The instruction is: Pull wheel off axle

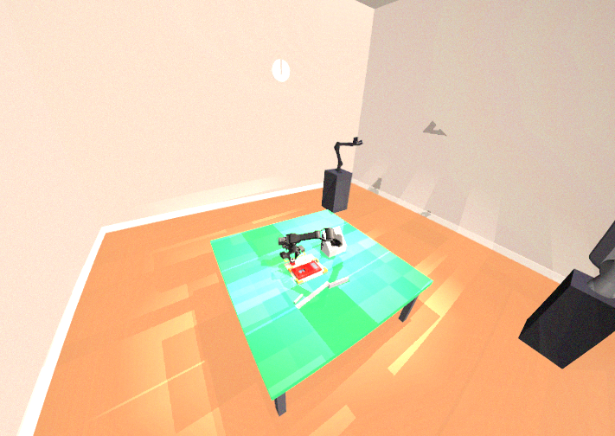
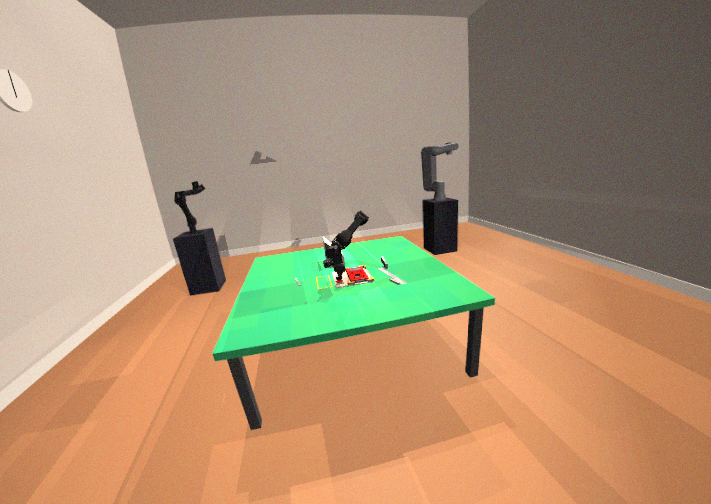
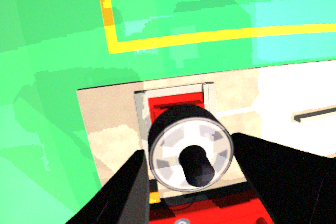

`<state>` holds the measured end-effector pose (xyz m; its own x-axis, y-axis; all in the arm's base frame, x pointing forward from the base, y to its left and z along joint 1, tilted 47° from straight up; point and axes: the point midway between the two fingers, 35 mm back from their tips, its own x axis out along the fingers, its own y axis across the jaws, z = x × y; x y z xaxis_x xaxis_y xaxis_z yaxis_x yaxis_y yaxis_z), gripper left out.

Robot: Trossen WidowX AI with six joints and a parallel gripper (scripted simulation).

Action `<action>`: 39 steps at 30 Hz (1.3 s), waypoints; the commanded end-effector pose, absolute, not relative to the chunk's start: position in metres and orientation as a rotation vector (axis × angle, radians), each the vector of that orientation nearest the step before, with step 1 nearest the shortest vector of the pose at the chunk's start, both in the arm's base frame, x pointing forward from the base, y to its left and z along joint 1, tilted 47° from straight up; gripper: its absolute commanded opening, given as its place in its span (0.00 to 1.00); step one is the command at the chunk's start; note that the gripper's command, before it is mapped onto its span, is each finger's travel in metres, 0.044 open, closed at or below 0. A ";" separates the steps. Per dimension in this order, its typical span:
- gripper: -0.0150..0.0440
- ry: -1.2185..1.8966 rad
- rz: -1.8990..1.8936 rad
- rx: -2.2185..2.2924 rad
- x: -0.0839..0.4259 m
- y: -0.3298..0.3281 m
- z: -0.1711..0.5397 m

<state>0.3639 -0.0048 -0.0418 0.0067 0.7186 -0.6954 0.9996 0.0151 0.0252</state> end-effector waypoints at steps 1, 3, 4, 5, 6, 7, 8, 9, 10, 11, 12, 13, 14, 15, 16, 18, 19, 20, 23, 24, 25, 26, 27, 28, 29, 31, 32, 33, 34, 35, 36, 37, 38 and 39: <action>0.54 1.767 -0.685 1.756 0.364 -0.005 -0.041; 0.52 1.767 -0.685 1.756 0.364 -0.005 -0.041; 0.51 1.767 -0.685 1.756 0.364 -0.005 -0.041; 0.49 1.767 -0.685 1.756 0.364 -0.005 -0.041; 0.45 1.767 -0.685 1.756 0.364 -0.005 -0.041; 0.41 1.767 -0.685 1.756 0.364 -0.005 -0.041; 0.36 1.767 -0.685 1.756 0.364 -0.005 -0.041; 0.32 1.767 -0.685 1.756 0.364 -0.006 -0.041; 0.27 1.767 -0.685 1.756 0.364 -0.006 -0.041; 0.25 1.767 -0.685 1.756 0.364 -0.006 -0.041; 0.25 1.767 -0.685 1.757 0.364 -0.006 -0.040; 0.25 1.767 -0.685 1.757 0.364 -0.006 -0.040; 0.25 1.767 -0.685 1.757 0.364 -0.007 -0.040; 0.25 1.766 -0.685 1.757 0.364 -0.007 -0.040; 0.25 1.766 -0.685 1.757 0.364 -0.007 -0.040; 0.25 1.766 -0.685 1.757 0.364 -0.008 -0.039; 0.25 1.766 -0.685 1.757 0.364 -0.008 -0.039; 0.25 1.766 -0.685 1.757 0.364 -0.008 -0.039; 0.25 1.766 -0.686 1.758 0.364 -0.009 -0.038; 0.25 1.766 -0.686 1.758 0.364 -0.009 -0.038; 0.25 1.766 -0.686 1.758 0.364 -0.009 -0.038; 0.25 1.765 -0.686 1.758 0.364 -0.010 -0.037; 0.25 1.765 -0.686 1.758 0.364 -0.010 -0.037; 0.25 1.765 -0.686 1.758 0.364 -0.010 -0.037; 0.25 1.765 -0.686 1.758 0.364 -0.010 -0.037; 0.25 1.765 -0.686 1.758 0.364 -0.011 -0.036; 0.25 1.765 -0.686 1.758 0.364 -0.011 -0.036; 0.25 1.765 -0.686 1.759 0.364 -0.011 -0.036; 0.25 1.765 -0.686 1.759 0.364 -0.012 -0.036; 0.25 1.765 -0.686 1.759 0.364 -0.012 -0.035; 0.25 1.765 -0.686 1.759 0.364 -0.012 -0.035; 0.25 1.764 -0.686 1.759 0.364 -0.012 -0.035; 0.25 1.764 -0.686 1.759 0.364 -0.013 -0.035; 0.25 1.764 -0.686 1.759 0.364 -0.013 -0.034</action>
